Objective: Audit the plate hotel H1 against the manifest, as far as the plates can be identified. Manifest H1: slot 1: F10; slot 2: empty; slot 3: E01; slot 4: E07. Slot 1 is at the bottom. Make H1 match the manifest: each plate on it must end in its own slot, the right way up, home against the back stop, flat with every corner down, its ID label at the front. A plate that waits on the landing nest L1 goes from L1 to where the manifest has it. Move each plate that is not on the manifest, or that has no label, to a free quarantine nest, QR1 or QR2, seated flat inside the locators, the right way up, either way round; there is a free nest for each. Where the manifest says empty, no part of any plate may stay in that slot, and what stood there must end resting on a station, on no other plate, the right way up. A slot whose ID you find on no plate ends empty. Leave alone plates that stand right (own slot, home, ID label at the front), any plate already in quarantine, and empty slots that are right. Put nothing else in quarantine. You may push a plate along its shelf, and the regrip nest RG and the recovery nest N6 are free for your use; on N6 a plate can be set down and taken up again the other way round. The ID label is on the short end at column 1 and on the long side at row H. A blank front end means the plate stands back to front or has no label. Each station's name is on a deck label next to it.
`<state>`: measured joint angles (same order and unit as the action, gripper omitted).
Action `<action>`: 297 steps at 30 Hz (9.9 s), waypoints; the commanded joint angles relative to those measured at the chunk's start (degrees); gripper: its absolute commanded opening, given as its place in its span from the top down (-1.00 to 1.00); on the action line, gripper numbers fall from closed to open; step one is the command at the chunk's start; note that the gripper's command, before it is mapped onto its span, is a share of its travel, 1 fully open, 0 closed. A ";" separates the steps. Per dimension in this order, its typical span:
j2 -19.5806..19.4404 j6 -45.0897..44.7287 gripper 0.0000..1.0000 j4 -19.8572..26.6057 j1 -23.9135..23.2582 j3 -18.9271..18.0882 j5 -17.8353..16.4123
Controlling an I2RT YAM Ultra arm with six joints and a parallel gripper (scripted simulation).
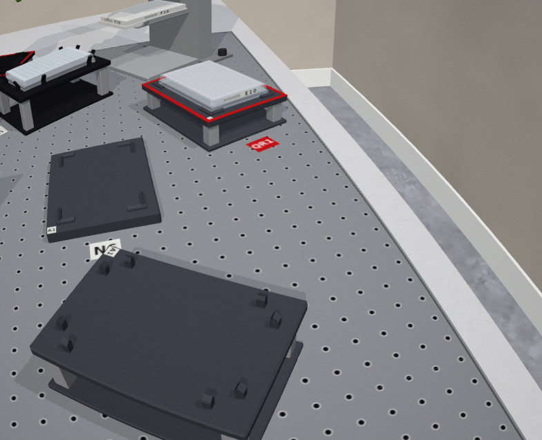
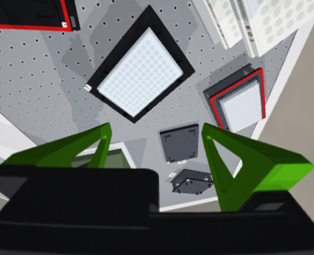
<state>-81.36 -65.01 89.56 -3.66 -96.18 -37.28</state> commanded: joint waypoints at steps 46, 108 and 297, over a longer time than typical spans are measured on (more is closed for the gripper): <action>1.47 53.70 -1.00 -12.12 7.47 12.46 -5.20; 1.90 66.63 -1.00 -32.51 17.92 24.79 -1.58; -1.66 44.12 -0.72 0.44 0.09 2.12 -6.63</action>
<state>-83.18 -20.86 90.00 -3.20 -93.56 -43.86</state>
